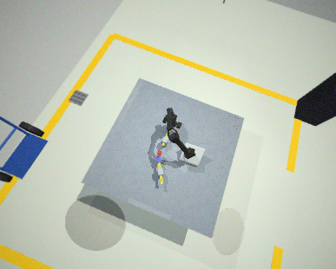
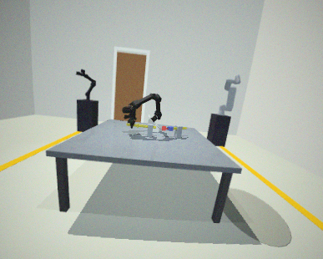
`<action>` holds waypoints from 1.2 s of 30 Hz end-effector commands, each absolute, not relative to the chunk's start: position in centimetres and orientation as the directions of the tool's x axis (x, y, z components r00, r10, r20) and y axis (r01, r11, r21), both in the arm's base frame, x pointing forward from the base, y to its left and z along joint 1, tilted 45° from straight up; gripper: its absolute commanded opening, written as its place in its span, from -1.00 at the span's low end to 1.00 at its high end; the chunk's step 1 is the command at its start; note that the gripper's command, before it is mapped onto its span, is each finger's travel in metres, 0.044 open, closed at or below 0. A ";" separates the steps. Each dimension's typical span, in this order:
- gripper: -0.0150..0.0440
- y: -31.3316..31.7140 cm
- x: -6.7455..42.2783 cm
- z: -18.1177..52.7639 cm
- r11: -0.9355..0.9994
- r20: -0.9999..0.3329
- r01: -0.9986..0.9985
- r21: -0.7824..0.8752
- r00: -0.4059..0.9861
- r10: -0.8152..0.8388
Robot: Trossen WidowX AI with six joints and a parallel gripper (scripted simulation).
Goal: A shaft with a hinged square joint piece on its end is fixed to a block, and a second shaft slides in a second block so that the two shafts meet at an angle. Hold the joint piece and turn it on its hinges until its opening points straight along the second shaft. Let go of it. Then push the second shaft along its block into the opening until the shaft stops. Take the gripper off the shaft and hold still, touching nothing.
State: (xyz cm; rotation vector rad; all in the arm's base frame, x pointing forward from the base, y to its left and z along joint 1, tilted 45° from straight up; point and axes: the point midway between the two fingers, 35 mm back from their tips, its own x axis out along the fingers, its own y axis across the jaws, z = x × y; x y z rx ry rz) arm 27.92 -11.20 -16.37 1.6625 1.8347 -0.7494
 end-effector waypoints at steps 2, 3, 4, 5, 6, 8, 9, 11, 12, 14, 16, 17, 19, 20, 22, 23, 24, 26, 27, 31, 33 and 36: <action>-0.49 -10.6 27.9 -15.8 0.064 -0.718 0.998 -0.029 -0.066 0.693; -0.49 -10.5 27.9 -15.7 0.062 -0.718 0.998 -0.027 -0.063 0.693; -0.49 -10.4 27.9 -15.6 0.061 -0.718 0.998 -0.026 -0.061 0.693; -0.49 -10.3 27.9 -15.5 0.059 -0.718 0.998 -0.025 -0.059 0.694; -0.49 -10.1 27.9 -15.4 0.058 -0.718 0.998 -0.024 -0.057 0.694; -0.49 -9.9 27.9 -15.2 0.057 -0.718 0.998 -0.022 -0.055 0.694; -0.49 -9.8 27.9 -15.1 0.056 -0.718 0.998 -0.021 -0.054 0.694; -0.49 -9.6 27.9 -14.9 0.055 -0.718 0.998 -0.020 -0.053 0.695; -0.49 -9.5 27.9 -14.8 0.054 -0.717 0.998 -0.020 -0.052 0.695; -0.49 -9.3 27.8 -14.6 0.054 -0.717 0.998 -0.019 -0.051 0.695; -0.49 -9.0 27.8 -14.4 0.053 -0.717 0.998 -0.019 -0.051 0.695; -0.49 -8.9 27.8 -14.3 0.053 -0.717 0.998 -0.019 -0.051 0.695; -0.49 -8.7 27.8 -14.1 0.053 -0.717 0.998 -0.019 -0.050 0.695; -0.49 -8.6 27.8 -14.0 0.053 -0.717 0.998 -0.019 -0.050 0.695; -0.49 -8.4 27.8 -13.8 0.053 -0.717 0.998 -0.019 -0.050 0.696; -0.49 -8.3 27.8 -13.7 0.053 -0.717 0.998 -0.019 -0.050 0.696; -0.49 -8.2 27.8 -13.6 0.053 -0.717 0.998 -0.019 -0.050 0.696; -0.49 -8.0 27.8 -13.4 0.053 -0.716 0.998 -0.019 -0.050 0.696; -0.49 -7.8 27.8 -13.3 0.053 -0.716 0.998 -0.019 -0.050 0.696; -0.49 -7.4 27.8 -12.9 0.052 -0.716 0.998 -0.019 -0.050 0.696; -0.49 -7.2 27.8 -12.7 0.052 -0.716 0.998 -0.019 -0.050 0.696; -0.49 -6.9 27.8 -12.4 0.052 -0.716 0.998 -0.019 -0.050 0.697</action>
